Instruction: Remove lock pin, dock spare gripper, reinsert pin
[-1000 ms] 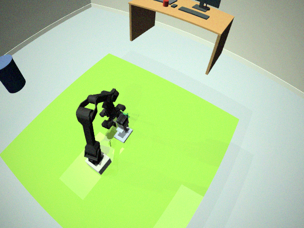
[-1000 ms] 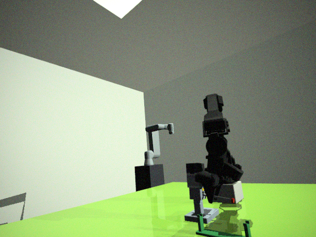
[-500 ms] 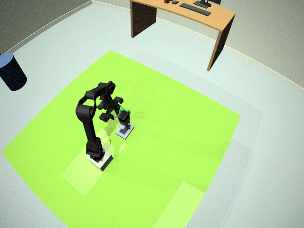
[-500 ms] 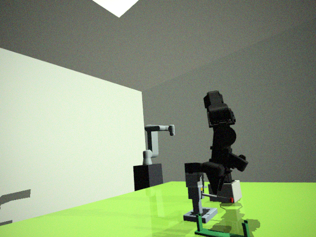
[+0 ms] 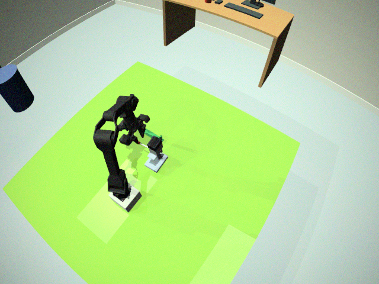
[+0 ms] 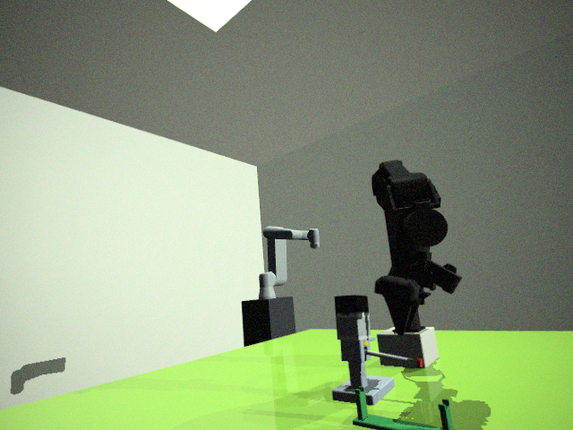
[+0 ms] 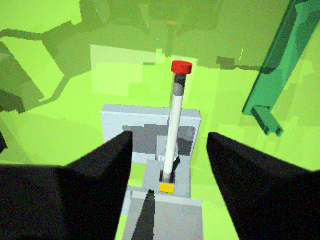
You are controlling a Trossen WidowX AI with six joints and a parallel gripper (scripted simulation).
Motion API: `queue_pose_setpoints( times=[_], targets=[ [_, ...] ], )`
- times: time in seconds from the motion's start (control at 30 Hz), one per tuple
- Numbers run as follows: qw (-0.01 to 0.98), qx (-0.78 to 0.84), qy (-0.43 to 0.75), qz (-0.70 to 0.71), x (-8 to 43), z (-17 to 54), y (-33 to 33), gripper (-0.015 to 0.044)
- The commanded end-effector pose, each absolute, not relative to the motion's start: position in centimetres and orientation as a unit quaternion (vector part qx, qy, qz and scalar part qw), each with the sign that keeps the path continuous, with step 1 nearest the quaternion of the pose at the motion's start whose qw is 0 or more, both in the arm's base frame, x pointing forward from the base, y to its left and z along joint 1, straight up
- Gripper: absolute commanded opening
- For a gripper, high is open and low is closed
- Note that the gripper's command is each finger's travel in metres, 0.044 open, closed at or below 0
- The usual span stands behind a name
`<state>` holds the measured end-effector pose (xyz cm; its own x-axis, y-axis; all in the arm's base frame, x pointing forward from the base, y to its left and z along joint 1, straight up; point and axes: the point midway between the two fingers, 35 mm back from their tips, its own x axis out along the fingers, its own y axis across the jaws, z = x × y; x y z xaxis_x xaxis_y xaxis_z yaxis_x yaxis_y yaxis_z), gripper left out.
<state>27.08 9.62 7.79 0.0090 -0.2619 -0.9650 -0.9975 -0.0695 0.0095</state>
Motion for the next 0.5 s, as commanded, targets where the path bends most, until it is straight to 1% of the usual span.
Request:
queue_pose_setpoints(
  times=[0.0, 0.1, 0.4, 0.47],
  targets=[
    [0.412, -0.578, 0.544, 0.447, 27.05, 8.61, 10.27, 0.02],
    [0.411, -0.579, 0.544, 0.447, 26.99, 9.19, 10.72, 0.02],
    [0.41, -0.58, 0.544, 0.447, 27.01, 8.57, 10.21, 0.0436],
    [0.41, -0.58, 0.544, 0.447, 27.01, 8.57, 10.21, 0.044]
  ],
)
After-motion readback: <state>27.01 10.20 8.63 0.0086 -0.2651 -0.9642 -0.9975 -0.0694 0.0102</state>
